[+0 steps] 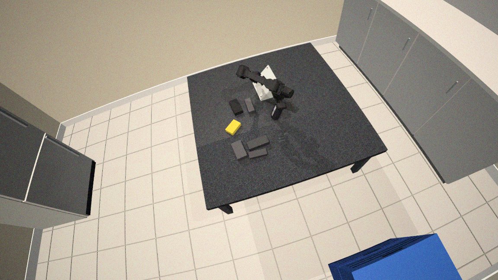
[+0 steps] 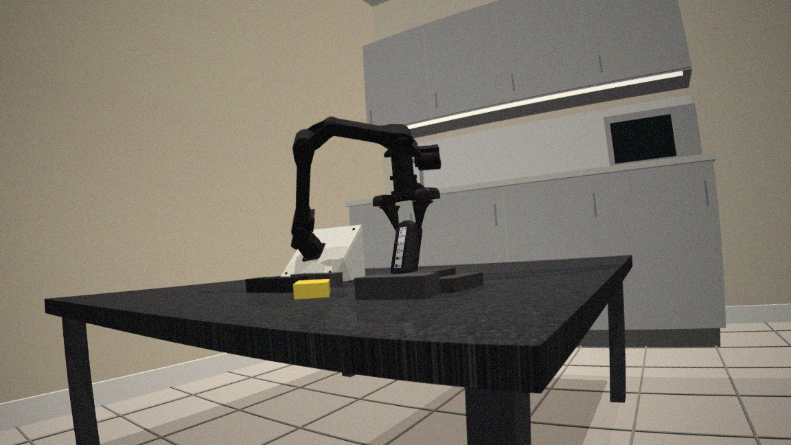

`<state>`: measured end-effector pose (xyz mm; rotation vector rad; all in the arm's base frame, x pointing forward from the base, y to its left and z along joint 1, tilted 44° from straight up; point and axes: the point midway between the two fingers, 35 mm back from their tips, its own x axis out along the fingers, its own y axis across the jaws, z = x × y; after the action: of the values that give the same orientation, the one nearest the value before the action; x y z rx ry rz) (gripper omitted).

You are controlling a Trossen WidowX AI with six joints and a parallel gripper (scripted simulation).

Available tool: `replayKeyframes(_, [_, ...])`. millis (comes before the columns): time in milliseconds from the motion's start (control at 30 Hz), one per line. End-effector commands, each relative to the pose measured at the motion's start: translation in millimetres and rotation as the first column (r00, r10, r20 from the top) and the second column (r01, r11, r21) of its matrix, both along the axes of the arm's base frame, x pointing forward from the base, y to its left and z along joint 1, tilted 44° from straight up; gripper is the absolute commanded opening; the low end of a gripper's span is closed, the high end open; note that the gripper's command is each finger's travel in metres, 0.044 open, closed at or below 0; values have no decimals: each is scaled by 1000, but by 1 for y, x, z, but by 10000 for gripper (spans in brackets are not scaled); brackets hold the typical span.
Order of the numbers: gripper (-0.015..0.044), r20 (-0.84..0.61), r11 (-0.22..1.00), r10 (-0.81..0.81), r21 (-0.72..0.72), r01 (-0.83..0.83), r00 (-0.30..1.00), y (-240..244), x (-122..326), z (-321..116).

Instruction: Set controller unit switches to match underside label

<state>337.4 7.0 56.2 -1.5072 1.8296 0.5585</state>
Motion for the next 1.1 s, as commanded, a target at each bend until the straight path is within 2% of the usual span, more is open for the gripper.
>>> replayKeyframes(0, [338, -11, 1000, -5, -17, 4, 1000, -9, -2, 2])
replayKeyframes(1067, [338, -11, 1000, -5, -18, 4, 1000, -16, -5, 19])
